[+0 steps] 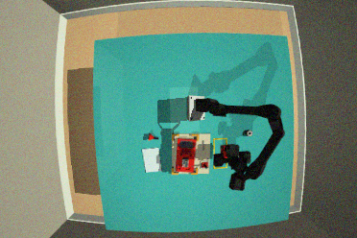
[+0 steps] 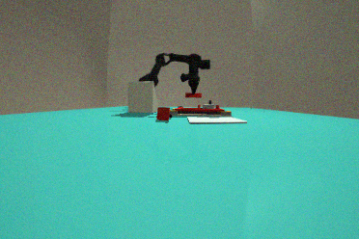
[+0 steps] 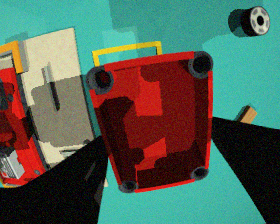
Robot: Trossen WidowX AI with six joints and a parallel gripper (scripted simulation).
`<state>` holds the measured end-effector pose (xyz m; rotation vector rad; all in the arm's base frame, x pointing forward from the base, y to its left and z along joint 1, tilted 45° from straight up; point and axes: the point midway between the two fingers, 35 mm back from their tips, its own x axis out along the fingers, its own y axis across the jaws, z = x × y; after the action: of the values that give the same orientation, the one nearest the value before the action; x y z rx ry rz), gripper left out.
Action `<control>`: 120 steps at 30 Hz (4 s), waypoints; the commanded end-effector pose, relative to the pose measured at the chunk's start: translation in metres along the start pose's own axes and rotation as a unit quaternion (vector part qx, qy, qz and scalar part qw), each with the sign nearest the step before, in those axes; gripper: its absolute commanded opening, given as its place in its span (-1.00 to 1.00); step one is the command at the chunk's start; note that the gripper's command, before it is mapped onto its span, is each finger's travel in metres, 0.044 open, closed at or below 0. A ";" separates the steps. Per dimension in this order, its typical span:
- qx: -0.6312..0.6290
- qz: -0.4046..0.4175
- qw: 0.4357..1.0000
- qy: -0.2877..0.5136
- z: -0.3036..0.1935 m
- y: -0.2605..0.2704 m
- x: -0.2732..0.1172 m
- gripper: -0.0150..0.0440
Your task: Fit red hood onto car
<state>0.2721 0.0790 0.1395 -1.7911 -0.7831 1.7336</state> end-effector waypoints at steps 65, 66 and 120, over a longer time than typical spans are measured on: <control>-0.156 0.034 0.987 0.027 0.002 0.003 0.008 1.00; -0.218 0.050 0.974 0.035 0.004 0.004 0.011 1.00; -0.889 0.457 -0.001 -0.003 0.023 0.001 0.031 1.00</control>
<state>0.2499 0.0987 0.1209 0.7516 0.5516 0.2907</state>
